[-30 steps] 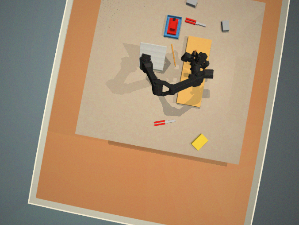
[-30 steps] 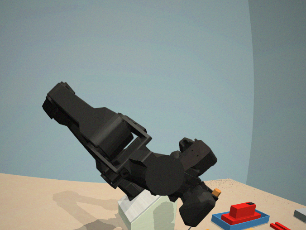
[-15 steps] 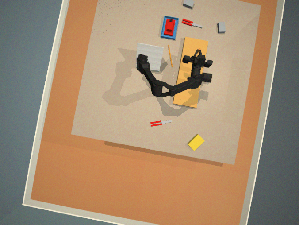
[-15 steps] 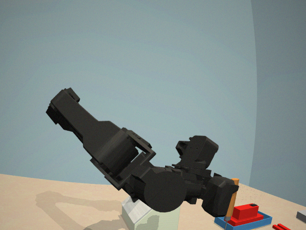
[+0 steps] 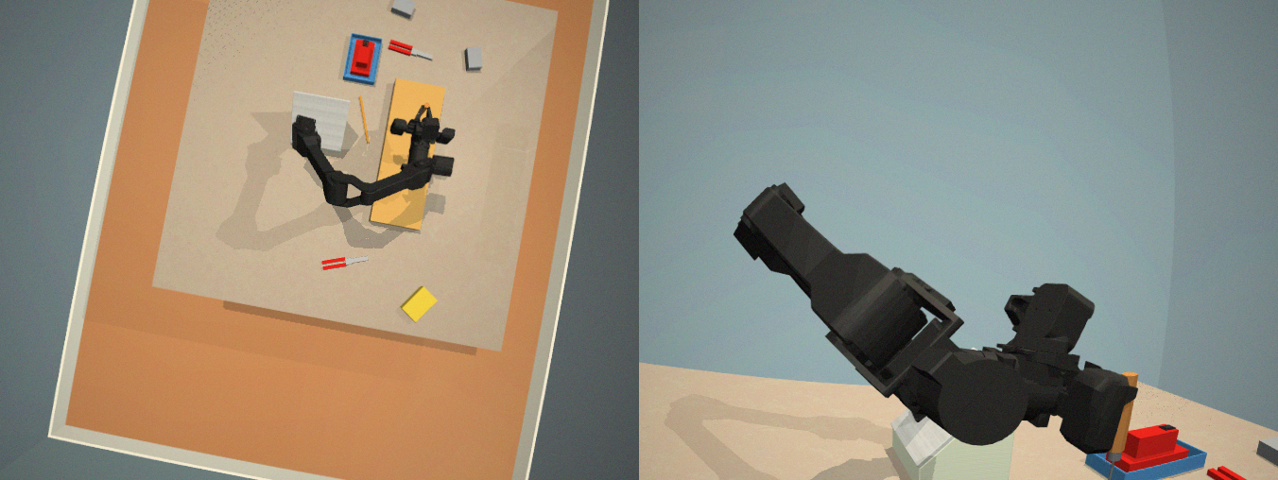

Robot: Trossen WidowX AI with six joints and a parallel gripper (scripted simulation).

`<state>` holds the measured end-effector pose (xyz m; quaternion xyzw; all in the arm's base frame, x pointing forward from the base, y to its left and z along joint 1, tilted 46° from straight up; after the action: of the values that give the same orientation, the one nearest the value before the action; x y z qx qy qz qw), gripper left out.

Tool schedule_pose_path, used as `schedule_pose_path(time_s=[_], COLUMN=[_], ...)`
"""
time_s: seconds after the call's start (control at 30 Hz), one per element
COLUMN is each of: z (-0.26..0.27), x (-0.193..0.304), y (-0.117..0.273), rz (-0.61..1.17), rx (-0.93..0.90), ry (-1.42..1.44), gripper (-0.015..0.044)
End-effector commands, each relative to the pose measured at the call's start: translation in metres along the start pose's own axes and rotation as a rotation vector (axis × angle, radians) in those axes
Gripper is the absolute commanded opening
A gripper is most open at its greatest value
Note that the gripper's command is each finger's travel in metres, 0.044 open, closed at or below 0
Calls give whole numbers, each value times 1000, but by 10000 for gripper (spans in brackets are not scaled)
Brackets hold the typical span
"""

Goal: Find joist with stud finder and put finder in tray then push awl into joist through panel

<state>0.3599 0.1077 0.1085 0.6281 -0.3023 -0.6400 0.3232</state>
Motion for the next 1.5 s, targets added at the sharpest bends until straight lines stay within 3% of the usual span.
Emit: schedule_pose_path(time_s=[0.0,1.47], z=[-2,-7], x=[2,59], y=[0,-6], rz=[-10,-7], rx=[3,3], ry=[8,8], gripper=[0,0])
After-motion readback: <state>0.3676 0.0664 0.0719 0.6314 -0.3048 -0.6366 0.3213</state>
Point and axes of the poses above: the point midway between the two fingers, 35 mm back from their tips, its own y axis back along the fingers, its own z axis across the jaws, x = y × z, the point moved 8 cm from there along y, back along the fingers, and after that the axes turned 5 degrees about -y, right-handed, at the moved point
